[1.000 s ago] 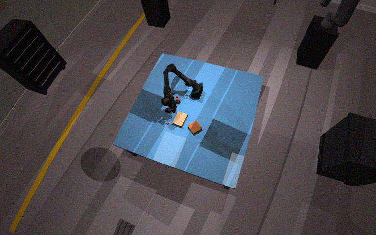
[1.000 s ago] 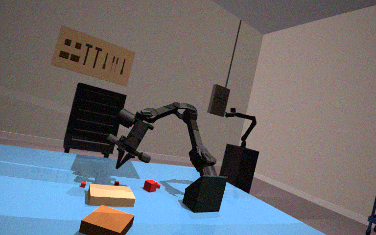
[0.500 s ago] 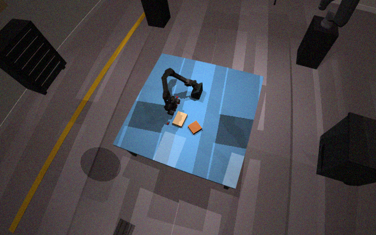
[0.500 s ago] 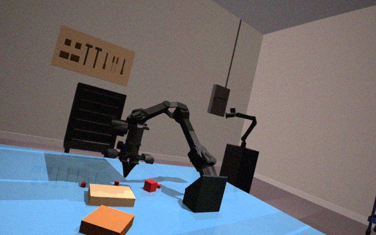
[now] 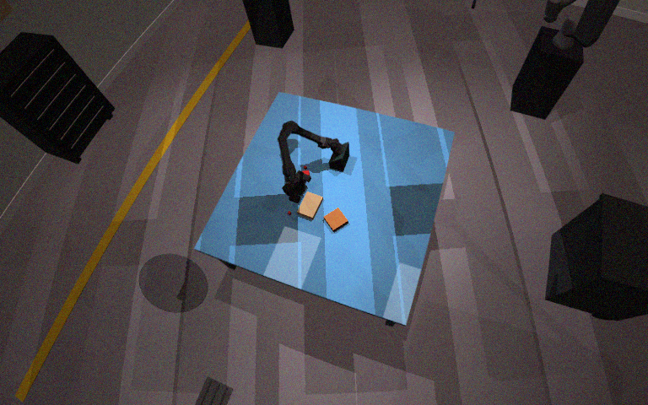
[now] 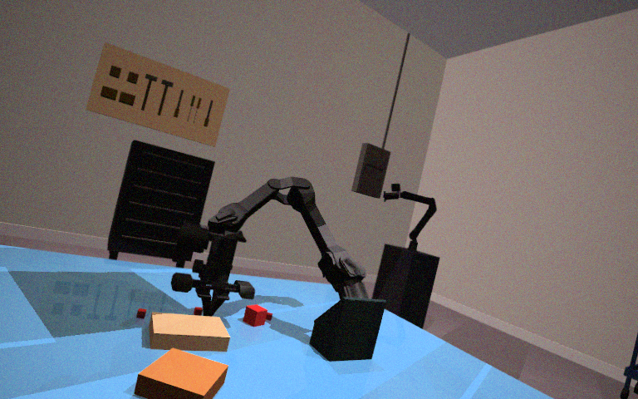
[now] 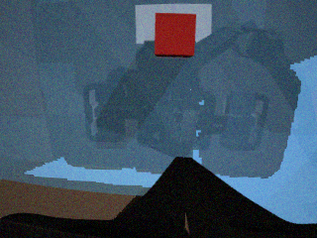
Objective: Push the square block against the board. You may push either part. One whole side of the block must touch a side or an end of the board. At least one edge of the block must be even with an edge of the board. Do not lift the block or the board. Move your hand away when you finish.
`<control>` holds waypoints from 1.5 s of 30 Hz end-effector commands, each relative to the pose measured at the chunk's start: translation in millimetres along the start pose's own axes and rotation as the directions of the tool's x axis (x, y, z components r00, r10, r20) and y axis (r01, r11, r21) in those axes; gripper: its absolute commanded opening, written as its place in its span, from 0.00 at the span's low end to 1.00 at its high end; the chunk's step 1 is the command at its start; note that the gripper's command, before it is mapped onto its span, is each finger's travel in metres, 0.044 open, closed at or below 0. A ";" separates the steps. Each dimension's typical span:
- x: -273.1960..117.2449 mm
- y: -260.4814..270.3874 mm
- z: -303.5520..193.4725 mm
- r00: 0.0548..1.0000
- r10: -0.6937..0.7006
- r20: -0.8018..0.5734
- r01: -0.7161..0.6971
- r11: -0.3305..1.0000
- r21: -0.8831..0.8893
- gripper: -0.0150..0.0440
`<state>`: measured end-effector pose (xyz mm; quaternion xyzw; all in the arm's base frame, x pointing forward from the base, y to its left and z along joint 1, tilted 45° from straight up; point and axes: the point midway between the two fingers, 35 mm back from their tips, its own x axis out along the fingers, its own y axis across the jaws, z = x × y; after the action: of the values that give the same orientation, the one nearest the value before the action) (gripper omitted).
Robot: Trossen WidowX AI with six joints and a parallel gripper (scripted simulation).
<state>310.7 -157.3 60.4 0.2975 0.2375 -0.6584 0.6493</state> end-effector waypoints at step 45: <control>2.3 5.9 -65.5 1.000 -0.003 -0.009 0.003 1.000 -0.010 0.25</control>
<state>320.5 -117.5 17.8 0.2945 0.2432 -0.6565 0.6505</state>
